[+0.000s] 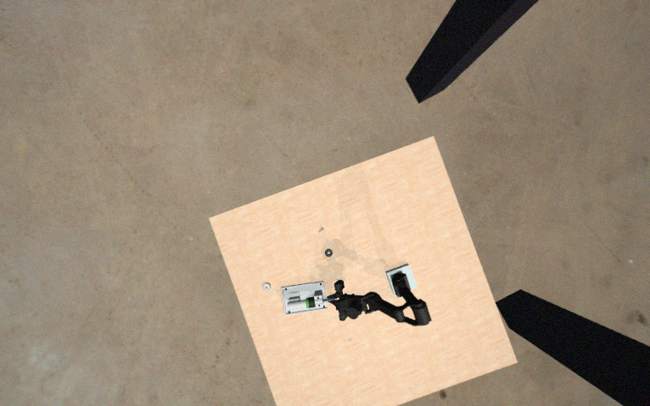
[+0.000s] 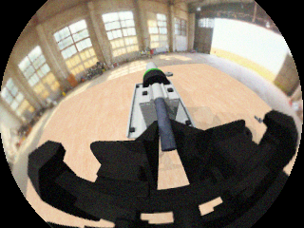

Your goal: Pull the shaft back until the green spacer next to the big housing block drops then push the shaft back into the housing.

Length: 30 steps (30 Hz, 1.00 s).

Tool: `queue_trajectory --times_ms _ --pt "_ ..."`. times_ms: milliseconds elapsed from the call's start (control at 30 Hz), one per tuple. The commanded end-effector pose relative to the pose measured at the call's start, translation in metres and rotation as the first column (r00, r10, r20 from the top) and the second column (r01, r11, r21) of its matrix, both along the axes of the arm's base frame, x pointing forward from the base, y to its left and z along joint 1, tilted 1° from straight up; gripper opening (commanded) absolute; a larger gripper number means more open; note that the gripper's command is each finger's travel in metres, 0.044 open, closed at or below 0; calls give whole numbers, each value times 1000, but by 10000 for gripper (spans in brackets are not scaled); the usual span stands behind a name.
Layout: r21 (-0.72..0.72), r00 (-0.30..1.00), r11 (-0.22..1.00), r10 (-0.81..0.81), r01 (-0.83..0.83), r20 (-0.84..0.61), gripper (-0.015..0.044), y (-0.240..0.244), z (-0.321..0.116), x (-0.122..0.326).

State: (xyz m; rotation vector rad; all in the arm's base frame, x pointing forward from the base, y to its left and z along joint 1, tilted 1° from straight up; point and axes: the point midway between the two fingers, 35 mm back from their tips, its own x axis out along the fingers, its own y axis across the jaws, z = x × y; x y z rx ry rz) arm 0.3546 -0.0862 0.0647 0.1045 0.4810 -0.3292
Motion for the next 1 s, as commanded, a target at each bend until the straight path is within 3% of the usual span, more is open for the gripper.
queue_trajectory --times_ms 0,967 --pt "3 1000 1000 1 -1 1 0 1 0 -1" --pt "4 1000 1000 1 -1 1 0 2 0 -4"
